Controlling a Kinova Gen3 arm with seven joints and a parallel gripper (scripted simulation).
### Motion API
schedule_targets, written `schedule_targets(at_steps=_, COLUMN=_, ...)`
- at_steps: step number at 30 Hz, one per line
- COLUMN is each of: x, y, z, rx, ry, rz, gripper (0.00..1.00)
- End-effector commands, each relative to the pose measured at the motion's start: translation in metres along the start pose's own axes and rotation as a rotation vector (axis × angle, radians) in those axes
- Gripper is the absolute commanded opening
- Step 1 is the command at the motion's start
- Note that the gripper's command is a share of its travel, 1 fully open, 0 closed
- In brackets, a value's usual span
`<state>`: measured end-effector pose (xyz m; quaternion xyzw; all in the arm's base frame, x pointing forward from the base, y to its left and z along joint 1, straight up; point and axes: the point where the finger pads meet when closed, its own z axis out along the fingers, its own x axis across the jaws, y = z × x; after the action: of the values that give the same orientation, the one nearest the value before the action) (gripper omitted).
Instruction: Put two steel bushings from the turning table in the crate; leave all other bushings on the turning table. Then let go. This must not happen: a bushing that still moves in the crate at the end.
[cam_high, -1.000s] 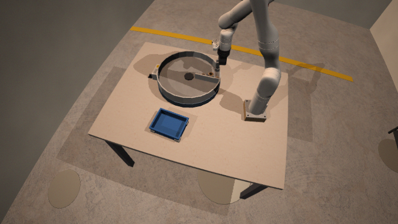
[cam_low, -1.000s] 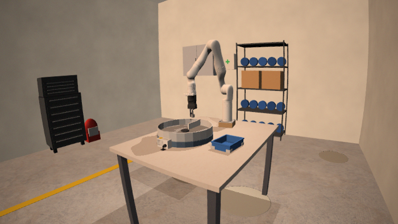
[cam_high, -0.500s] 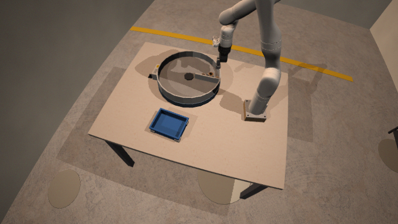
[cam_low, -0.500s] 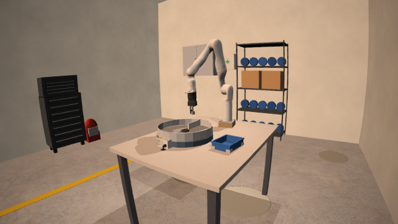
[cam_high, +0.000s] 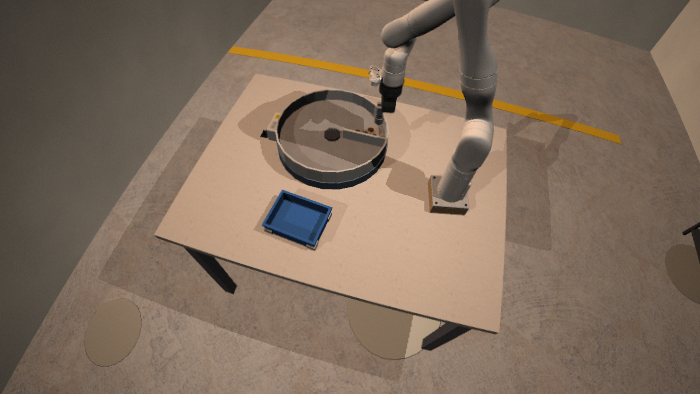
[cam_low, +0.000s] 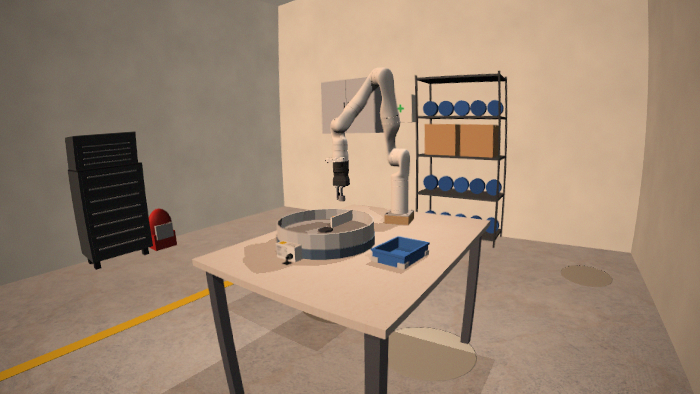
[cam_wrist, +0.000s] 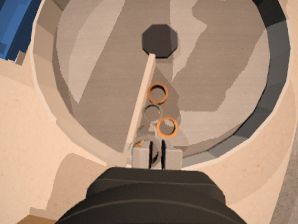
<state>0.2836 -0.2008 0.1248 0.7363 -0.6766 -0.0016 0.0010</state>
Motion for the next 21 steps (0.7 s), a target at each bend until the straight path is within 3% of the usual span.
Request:
schedule_targets(at_steps=1, x=-0.023, y=-0.016, z=-0.002, rx=0.005, ry=0.001, rz=-0.044, gripper=0.0)
schedule_targets(at_steps=12, x=-0.023, y=-0.016, z=-0.002, rx=0.005, ry=0.001, rz=-0.044, gripper=0.0)
schedule_targets(at_steps=17, x=-0.068, y=-0.042, z=-0.002, rx=0.005, ry=0.001, rz=-0.044, gripper=0.0)
schedule_targets(at_steps=21, x=-0.068, y=-0.042, z=-0.002, rx=0.005, ry=0.001, rz=-0.044, gripper=0.0)
